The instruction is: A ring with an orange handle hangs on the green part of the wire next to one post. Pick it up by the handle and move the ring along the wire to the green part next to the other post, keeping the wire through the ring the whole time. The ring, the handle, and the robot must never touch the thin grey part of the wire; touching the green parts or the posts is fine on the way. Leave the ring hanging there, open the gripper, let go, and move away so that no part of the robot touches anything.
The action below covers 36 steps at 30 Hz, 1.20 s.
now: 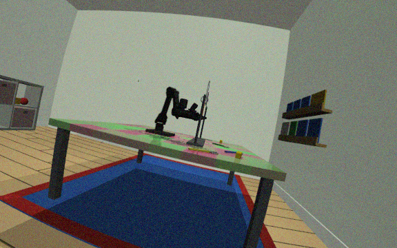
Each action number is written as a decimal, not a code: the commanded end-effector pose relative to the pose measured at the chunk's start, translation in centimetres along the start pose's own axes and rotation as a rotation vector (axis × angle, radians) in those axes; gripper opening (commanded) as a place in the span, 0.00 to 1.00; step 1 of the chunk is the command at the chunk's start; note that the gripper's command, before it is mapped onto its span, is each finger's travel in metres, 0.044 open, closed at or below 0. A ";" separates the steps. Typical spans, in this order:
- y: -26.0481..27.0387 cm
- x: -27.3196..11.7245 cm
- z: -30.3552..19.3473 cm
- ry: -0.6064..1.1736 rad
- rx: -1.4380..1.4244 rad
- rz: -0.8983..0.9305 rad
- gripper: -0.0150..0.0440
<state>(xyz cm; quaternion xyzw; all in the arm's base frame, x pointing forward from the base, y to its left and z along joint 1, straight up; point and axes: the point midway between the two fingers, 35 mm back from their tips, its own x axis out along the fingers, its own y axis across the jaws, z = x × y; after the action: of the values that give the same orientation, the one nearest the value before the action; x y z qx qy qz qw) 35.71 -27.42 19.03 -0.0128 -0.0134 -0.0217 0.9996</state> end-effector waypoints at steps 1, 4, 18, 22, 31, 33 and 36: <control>-0.1 0.0 0.1 -0.001 -0.001 -0.005 0.00; -0.1 0.0 0.1 -0.001 -0.001 -0.005 0.00; 0.8 0.0 0.1 0.000 0.000 -0.005 0.00; 1.2 0.0 0.1 0.000 0.000 -0.005 0.00; 2.1 0.0 0.1 0.000 0.006 -0.005 0.00; 2.4 0.0 0.1 0.000 0.009 -0.005 0.00; 2.7 0.1 0.1 0.000 0.015 -0.004 0.00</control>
<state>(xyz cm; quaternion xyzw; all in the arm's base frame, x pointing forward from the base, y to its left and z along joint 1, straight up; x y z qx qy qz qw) 35.92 -25.25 19.03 -0.0100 -0.0130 -0.0226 0.9996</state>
